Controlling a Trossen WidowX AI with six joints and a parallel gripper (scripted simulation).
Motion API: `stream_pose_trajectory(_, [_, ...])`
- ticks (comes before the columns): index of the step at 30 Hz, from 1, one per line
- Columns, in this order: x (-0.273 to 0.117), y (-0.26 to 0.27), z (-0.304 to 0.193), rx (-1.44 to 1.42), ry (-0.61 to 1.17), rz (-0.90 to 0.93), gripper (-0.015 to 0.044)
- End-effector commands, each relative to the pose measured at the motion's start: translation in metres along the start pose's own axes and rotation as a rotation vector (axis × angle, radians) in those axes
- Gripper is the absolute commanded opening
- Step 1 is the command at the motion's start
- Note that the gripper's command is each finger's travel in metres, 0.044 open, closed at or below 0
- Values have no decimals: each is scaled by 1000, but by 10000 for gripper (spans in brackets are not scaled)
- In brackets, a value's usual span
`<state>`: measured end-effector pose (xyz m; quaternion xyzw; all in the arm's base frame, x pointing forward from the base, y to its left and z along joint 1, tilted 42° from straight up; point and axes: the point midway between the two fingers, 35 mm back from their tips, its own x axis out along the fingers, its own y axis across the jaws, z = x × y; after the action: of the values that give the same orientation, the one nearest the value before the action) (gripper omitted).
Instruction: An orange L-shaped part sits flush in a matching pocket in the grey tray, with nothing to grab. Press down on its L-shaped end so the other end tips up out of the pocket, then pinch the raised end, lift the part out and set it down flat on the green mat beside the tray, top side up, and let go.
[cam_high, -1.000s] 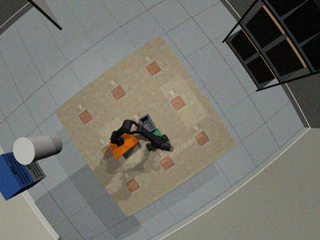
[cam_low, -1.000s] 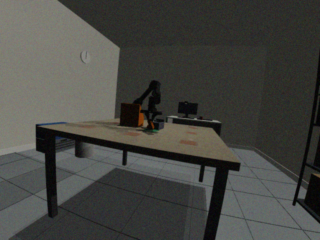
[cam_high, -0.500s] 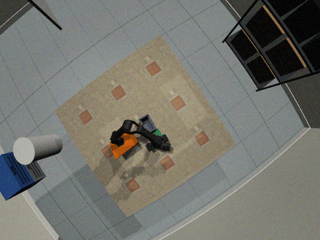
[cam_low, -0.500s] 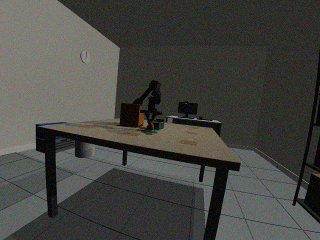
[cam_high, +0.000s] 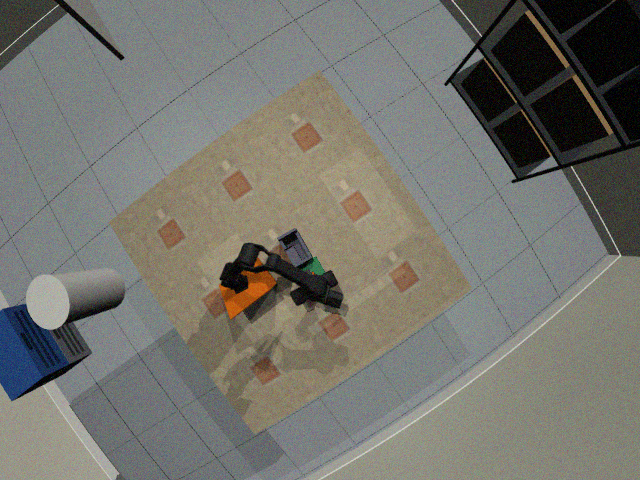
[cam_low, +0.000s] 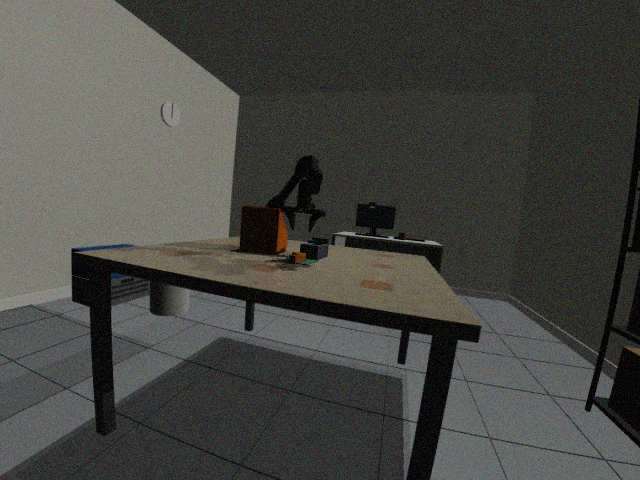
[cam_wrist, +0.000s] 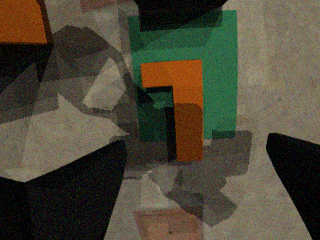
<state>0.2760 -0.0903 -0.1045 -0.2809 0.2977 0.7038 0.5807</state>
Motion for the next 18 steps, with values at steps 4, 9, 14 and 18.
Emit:
stream_pose_trajectory(4, [-27,-4,-2,-6,23,-35,400])
stream_pose_trajectory(9, [-27,-4,-2,-6,23,-35,400])
stream_pose_trajectory(14, [-27,-4,-2,-6,23,-35,400])
stream_pose_trajectory(18, [-27,-4,-2,-6,23,-35,400])
